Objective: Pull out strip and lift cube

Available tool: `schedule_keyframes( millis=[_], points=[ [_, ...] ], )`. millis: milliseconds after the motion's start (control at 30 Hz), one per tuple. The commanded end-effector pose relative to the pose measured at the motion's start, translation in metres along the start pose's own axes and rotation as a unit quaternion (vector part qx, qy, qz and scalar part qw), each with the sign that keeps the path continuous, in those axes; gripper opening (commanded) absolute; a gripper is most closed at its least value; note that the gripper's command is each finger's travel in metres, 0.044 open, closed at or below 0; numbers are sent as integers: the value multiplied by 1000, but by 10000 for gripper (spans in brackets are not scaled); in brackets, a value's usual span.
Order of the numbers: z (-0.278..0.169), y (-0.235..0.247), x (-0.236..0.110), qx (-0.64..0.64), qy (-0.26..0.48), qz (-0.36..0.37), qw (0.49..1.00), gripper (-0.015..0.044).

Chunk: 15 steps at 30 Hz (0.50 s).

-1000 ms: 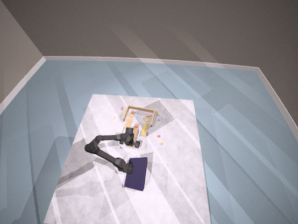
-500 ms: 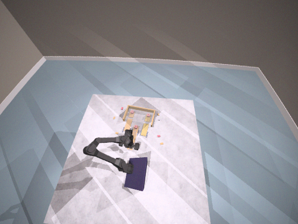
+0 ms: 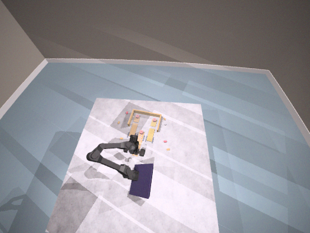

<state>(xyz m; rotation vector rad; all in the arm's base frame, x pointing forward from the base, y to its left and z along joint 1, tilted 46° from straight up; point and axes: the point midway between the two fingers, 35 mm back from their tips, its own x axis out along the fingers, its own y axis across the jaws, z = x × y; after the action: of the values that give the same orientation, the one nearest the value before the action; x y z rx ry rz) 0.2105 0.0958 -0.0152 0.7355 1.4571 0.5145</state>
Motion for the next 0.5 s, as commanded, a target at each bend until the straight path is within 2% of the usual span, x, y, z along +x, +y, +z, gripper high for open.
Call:
schedule_keyframes(
  millis=[0, 467],
  points=[
    [-9, -1, 4, 6, 13, -1, 1000, 0],
    [0, 0, -2, 0, 0, 0, 1000, 0]
  ],
)
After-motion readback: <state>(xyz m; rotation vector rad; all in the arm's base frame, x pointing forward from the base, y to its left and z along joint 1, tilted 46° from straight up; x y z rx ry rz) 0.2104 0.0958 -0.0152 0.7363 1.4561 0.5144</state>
